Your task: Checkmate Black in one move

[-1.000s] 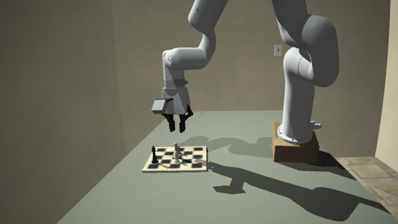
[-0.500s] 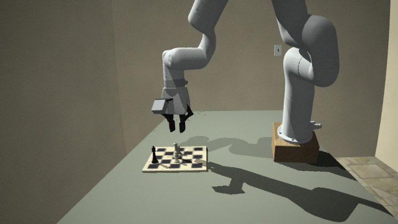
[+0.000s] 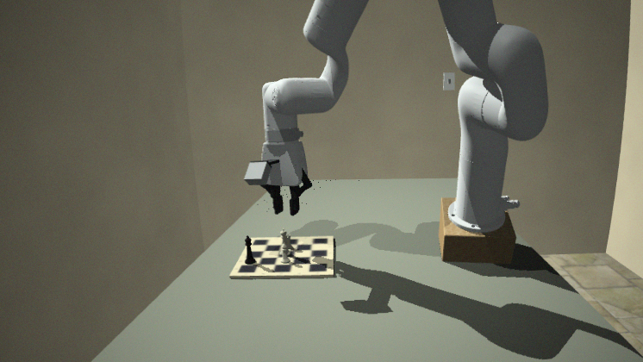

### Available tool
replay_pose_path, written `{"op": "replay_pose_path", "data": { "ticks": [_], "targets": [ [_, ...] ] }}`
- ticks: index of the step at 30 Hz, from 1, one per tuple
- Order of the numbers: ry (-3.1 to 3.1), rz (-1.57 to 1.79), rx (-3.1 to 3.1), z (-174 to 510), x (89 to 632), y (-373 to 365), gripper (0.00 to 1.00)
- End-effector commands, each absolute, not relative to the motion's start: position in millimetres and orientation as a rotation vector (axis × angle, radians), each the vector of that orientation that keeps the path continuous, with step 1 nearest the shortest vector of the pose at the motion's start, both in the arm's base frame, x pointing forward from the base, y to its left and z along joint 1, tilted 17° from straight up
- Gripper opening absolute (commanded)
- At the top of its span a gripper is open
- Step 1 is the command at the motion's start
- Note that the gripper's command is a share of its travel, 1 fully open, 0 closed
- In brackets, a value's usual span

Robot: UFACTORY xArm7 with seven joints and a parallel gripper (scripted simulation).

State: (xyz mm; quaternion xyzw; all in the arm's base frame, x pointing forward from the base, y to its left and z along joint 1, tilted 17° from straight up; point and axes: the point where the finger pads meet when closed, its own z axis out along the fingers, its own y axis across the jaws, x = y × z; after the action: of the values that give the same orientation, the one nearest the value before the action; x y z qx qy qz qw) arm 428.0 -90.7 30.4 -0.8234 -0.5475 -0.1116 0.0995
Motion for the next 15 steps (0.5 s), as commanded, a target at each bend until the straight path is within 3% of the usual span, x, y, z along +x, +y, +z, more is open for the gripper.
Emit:
{"op": "replay_pose_path", "data": {
  "ticks": [1,15],
  "targets": [
    [-1.603,-0.331,-2.447,28.8,429.4,-90.9,0.37],
    [-1.603,-0.331,-2.447,14.2,430.8,-86.0,0.37]
  ]
}}
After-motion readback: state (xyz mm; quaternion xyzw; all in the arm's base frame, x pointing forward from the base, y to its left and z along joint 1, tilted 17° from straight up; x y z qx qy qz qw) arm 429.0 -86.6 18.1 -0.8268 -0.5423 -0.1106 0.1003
